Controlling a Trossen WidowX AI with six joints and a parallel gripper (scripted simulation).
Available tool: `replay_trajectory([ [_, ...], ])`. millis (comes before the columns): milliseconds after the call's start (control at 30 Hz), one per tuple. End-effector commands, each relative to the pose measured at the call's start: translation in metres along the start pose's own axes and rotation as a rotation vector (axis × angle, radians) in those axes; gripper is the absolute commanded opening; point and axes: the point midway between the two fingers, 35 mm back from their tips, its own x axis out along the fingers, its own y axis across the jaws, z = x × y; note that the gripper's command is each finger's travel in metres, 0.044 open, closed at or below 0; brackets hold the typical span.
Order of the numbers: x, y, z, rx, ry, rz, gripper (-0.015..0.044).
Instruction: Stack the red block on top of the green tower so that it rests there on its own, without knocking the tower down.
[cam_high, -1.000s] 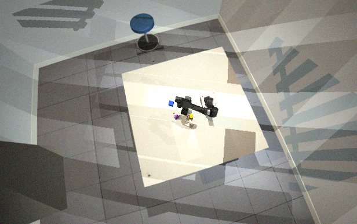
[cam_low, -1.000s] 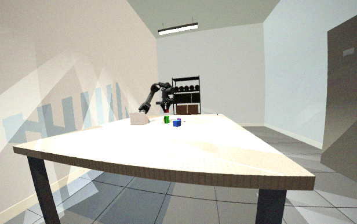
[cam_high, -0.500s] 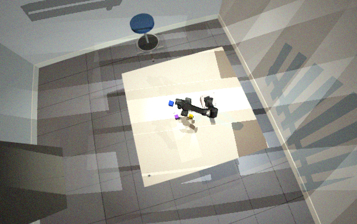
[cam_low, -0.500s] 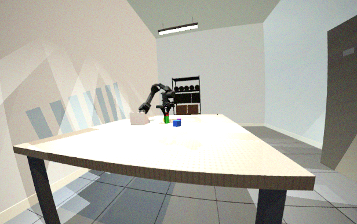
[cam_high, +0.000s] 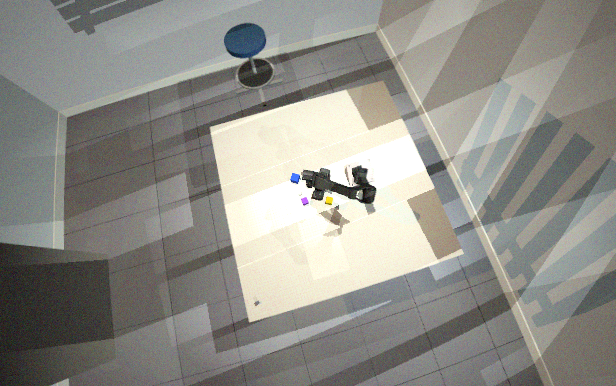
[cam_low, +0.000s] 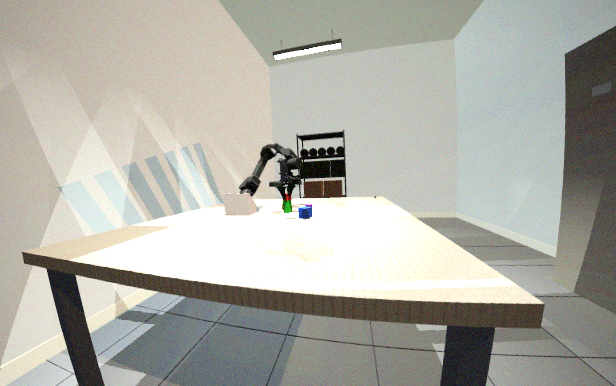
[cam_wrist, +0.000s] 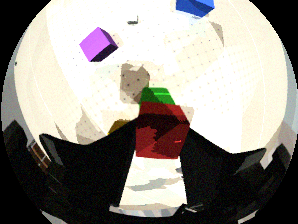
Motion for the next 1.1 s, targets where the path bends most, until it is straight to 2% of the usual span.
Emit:
replay_trajectory([
  [0,0.0000,0.0007,0.0001,0.005,-0.001,0.005,0.0000],
  [67,-0.0008,0.0007,0.0002,0.005,-0.001,0.005,0.0000],
  [633,0.0000,0.0000,0.0000,0.000,0.000,0.000,0.0440],
  [1067,0.0000,0.0000,0.0000,0.000,0.000,0.000,0.0440],
])
